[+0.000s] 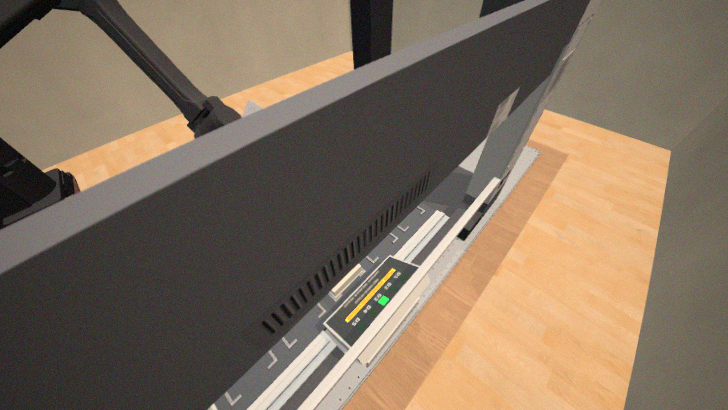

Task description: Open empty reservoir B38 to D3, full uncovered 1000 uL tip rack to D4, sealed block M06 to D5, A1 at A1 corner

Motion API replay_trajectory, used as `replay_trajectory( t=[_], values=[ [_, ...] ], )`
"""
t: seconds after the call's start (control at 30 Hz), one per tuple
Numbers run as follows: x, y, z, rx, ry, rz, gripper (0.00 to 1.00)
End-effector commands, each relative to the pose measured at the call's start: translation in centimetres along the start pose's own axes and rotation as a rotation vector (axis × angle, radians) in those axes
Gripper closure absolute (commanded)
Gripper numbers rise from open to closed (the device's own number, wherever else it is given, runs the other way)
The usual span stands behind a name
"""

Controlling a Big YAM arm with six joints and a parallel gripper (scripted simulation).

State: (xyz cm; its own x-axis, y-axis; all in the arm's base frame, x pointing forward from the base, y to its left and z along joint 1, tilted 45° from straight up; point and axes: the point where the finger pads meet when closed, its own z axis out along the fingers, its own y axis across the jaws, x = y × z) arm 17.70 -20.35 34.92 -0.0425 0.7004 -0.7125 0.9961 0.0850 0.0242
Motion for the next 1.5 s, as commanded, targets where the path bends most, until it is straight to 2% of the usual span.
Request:
replay_trajectory(
  t=[0.0, 0.43, 0.63, 0.67, 1.0, 1.07, 1.47],
  values=[
    [-0.6, -1.0, -0.4, -0.017, -0.020, -0.016, 0.00],
    [-0.8, -7.5, -0.5, -0.013, -0.030, -0.019, 0.00],
    [-0.8, -8.4, -0.5, -0.011, -0.030, -0.022, 0.00],
    [-3.3, -7.9, -1.7, -0.023, -0.055, -0.010, 0.00],
    [-8.4, -7.8, -1.7, -0.019, -0.061, -0.015, 0.00],
    [-8.4, -7.8, -1.7, -0.019, -0.061, -0.015, 0.00],
    [-14.2, -7.8, -1.8, -0.012, -0.056, -0.021, 0.00]
  ],
)
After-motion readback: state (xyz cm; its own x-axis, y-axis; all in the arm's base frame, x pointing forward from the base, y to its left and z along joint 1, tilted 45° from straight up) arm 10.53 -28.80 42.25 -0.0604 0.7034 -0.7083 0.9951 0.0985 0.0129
